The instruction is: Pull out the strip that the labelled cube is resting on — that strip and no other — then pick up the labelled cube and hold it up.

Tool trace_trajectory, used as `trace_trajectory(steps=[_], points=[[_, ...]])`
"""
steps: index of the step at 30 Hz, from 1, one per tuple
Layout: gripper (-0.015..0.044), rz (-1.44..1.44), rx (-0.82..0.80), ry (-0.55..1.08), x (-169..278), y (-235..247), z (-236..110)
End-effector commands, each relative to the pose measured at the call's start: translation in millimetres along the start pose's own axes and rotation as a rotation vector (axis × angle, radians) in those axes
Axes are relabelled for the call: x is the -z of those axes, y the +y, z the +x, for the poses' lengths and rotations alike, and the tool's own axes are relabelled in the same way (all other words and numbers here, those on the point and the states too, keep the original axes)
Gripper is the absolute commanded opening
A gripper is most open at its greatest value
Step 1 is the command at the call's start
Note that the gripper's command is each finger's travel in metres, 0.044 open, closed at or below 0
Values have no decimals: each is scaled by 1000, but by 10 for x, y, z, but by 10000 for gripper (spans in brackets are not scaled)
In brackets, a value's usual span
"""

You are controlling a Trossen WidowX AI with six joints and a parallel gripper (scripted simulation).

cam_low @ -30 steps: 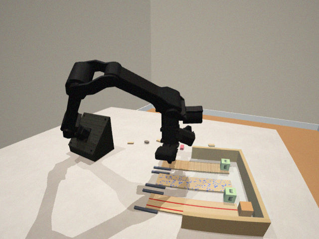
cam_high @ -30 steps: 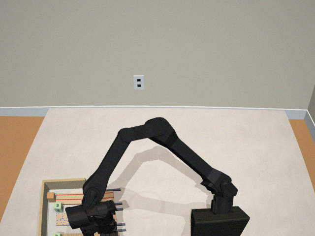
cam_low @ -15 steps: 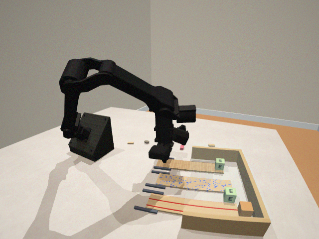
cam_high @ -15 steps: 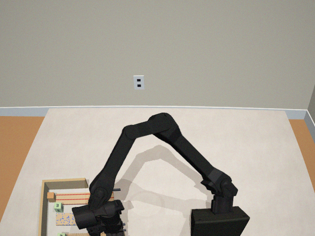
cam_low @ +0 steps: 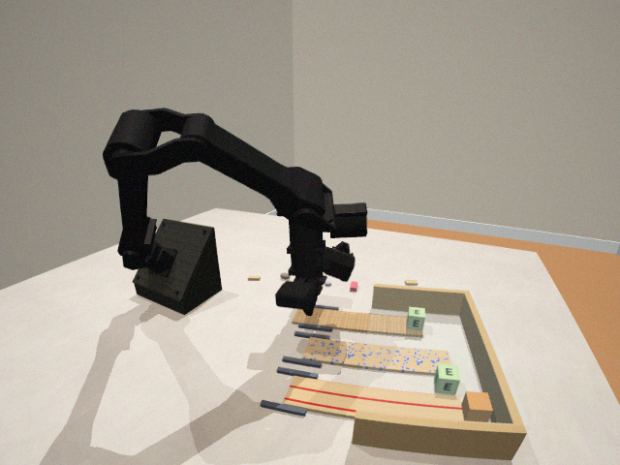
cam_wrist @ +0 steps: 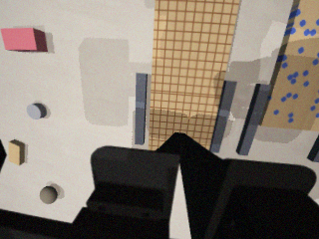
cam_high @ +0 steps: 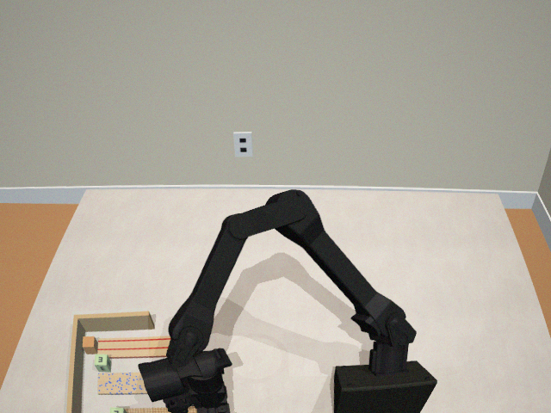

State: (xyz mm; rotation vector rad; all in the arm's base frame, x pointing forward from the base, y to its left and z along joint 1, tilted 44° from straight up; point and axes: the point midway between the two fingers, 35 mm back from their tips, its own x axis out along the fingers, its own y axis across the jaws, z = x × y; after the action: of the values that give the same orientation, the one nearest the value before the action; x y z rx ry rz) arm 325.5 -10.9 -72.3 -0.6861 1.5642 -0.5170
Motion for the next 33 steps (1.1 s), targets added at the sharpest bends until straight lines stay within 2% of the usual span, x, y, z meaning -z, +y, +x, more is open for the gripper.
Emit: trace_trajectory(steps=[1,33], points=[[0,-7,-1,22,128,3,44],[0,-9,-2,24,605,9,44]])
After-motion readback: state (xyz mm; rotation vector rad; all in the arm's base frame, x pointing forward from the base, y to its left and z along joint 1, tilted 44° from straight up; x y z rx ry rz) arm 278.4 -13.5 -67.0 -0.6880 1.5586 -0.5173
